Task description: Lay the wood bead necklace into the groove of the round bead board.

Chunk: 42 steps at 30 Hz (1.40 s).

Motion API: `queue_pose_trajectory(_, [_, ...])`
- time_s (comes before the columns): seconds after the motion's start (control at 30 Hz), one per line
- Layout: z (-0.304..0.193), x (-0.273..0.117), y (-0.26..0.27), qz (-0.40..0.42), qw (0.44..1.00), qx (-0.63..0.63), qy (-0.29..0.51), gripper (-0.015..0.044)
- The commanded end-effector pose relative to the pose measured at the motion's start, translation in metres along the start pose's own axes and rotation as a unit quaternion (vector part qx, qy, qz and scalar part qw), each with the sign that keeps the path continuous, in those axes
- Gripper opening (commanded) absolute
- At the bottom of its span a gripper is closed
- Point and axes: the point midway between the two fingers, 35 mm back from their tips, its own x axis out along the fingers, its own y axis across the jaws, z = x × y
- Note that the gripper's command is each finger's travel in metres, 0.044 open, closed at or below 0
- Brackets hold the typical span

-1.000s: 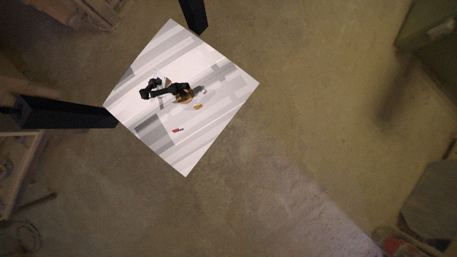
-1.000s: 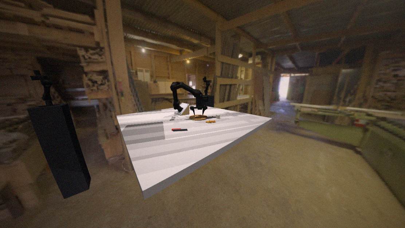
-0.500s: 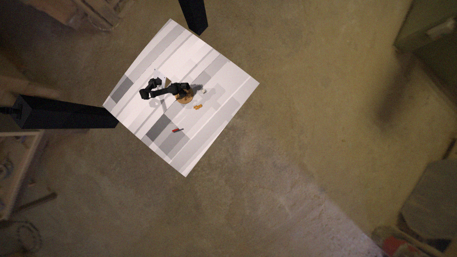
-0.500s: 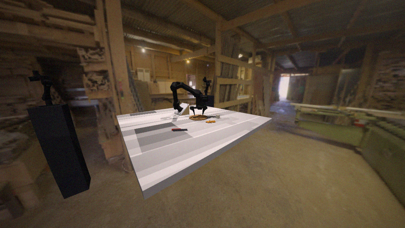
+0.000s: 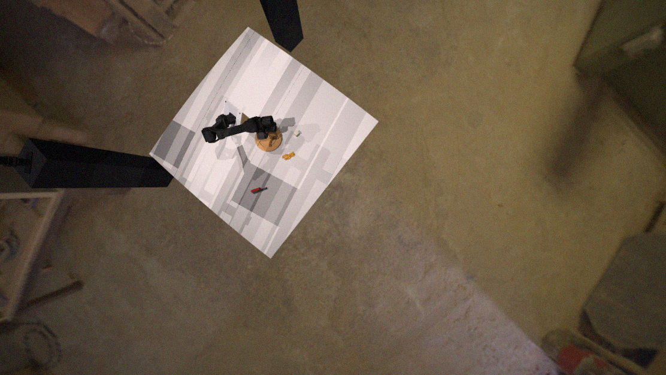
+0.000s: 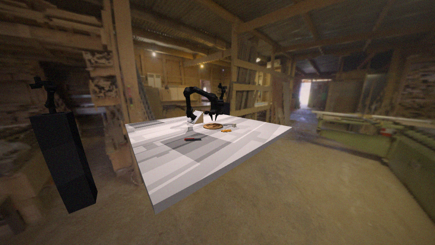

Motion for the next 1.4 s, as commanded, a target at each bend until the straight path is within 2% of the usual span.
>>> queue_pose_trajectory(0.0, [0.000,0.011,-0.001,-0.003,1.000,0.003,0.002,0.0120])
queue_pose_trajectory(0.17, [-0.001,0.006,0.000,0.000,1.000,0.003,0.002,0.0120])
queue_pose_trajectory(0.9, [0.000,0.036,-0.002,-0.004,1.000,0.003,0.001,0.0120])
queue_pose_trajectory(1.07, [-0.001,0.034,-0.001,-0.003,1.000,0.004,0.004,0.0000])
queue_pose_trajectory(1.37, [-0.001,0.034,-0.001,-0.003,1.000,0.004,0.004,0.0000])
